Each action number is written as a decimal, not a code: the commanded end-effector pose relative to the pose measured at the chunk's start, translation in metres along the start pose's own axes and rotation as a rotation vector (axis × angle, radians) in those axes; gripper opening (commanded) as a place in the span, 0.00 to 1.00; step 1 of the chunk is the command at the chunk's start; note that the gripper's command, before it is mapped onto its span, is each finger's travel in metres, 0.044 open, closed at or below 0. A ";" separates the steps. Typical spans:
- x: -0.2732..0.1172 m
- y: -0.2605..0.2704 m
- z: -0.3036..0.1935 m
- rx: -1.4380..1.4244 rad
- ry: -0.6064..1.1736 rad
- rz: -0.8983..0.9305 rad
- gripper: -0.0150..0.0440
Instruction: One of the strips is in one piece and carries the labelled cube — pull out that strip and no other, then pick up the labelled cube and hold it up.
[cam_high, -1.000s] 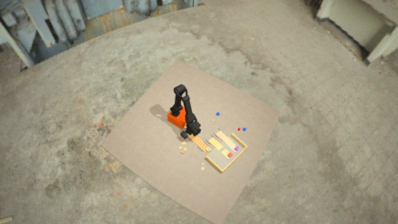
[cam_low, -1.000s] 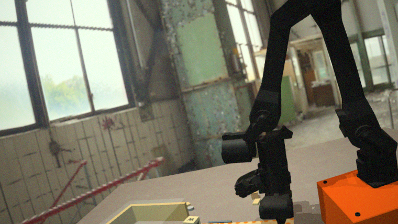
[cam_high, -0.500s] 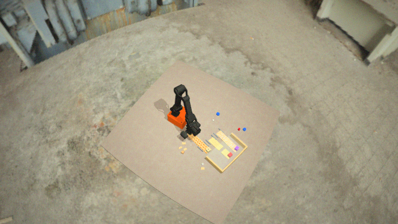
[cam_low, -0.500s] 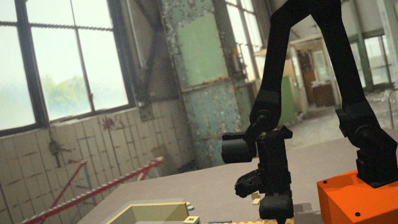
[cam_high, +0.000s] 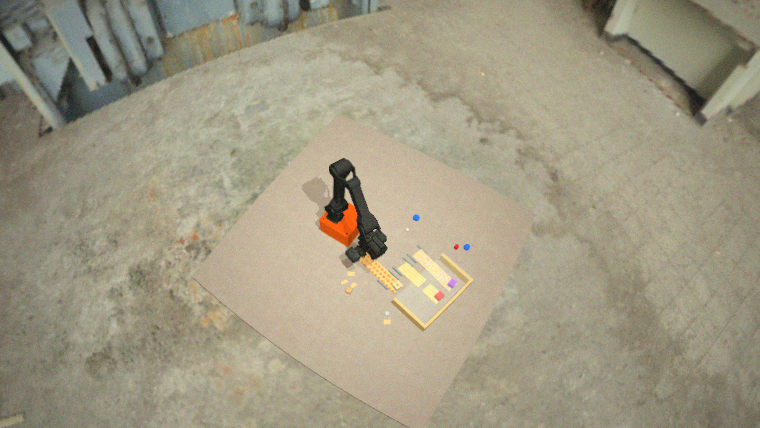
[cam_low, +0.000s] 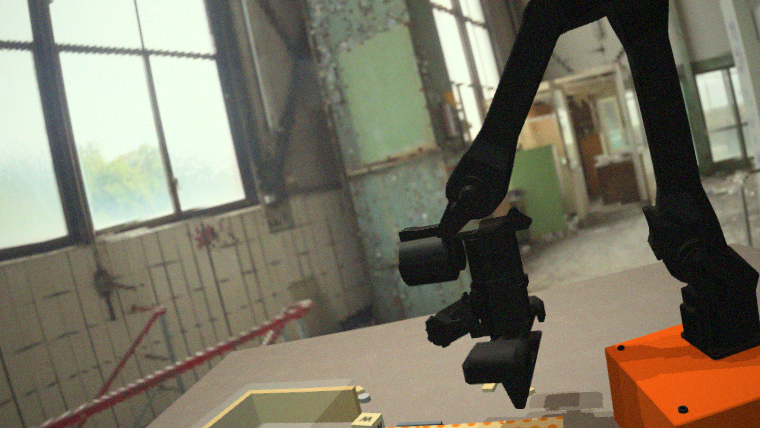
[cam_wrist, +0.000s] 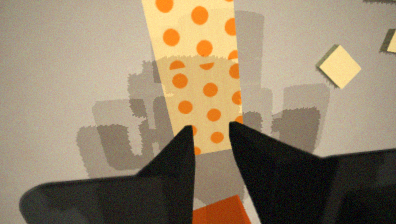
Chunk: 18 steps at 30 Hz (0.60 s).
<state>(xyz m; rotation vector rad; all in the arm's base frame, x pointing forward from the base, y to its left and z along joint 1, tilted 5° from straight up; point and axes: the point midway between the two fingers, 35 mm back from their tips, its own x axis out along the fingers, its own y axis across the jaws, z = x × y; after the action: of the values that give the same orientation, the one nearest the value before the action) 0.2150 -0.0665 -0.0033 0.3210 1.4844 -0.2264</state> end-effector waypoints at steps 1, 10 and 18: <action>-0.002 0.001 0.014 0.037 0.000 -0.002 0.57; -0.007 0.004 0.051 0.037 -0.002 -0.001 0.97; -0.012 0.008 0.083 0.037 -0.005 -0.001 1.00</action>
<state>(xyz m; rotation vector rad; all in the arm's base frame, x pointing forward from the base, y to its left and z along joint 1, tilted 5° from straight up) 0.2843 -0.0861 0.0122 0.3493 1.4754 -0.2527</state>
